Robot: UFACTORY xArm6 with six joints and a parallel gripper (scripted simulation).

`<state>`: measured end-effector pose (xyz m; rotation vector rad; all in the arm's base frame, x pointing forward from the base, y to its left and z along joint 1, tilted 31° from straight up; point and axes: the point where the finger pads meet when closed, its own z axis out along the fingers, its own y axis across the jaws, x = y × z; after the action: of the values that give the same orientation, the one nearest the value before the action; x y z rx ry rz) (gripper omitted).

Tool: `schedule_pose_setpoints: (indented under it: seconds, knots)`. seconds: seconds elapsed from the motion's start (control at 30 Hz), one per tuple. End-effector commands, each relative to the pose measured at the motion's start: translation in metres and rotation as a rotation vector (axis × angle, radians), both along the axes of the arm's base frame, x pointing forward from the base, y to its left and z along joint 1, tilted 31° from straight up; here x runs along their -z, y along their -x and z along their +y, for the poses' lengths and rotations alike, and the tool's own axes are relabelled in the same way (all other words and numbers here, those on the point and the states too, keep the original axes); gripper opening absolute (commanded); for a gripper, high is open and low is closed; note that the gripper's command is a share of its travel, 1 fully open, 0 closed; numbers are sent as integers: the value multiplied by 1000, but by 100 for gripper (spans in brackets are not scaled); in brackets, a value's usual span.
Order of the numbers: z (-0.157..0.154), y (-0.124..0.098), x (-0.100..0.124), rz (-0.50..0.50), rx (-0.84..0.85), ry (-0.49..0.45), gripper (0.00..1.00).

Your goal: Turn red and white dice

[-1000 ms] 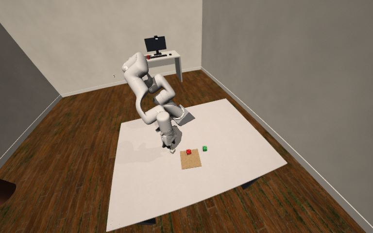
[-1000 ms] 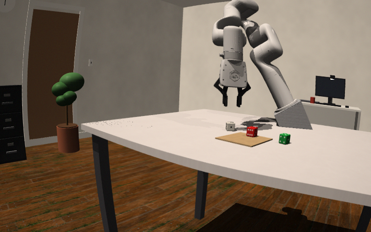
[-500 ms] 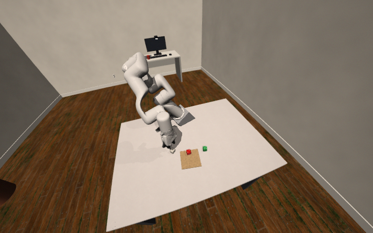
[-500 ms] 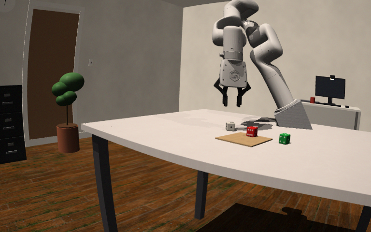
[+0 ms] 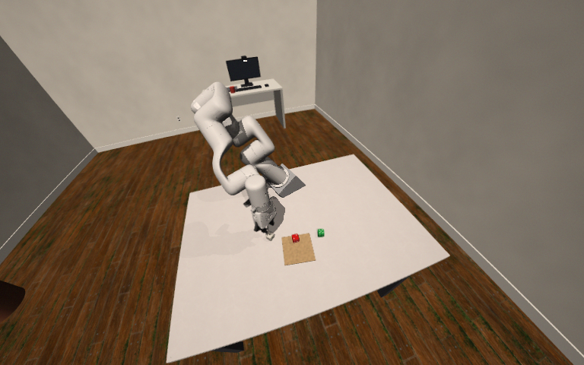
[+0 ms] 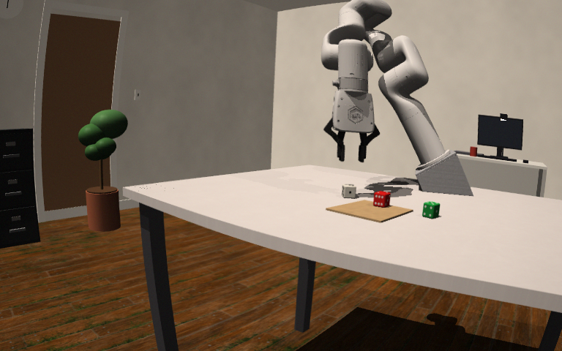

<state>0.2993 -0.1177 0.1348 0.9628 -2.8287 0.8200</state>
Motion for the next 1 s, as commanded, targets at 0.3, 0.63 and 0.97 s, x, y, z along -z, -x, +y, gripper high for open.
schedule_pose_setpoints:
  seconds: [0.3, 0.63, 0.97]
  knots:
    - [-4, -2, 5, -2, -1, 0, 47]
    - [-11, -3, 16, -2, -1, 0, 47]
    - [-18, -5, 29, -2, -1, 0, 47]
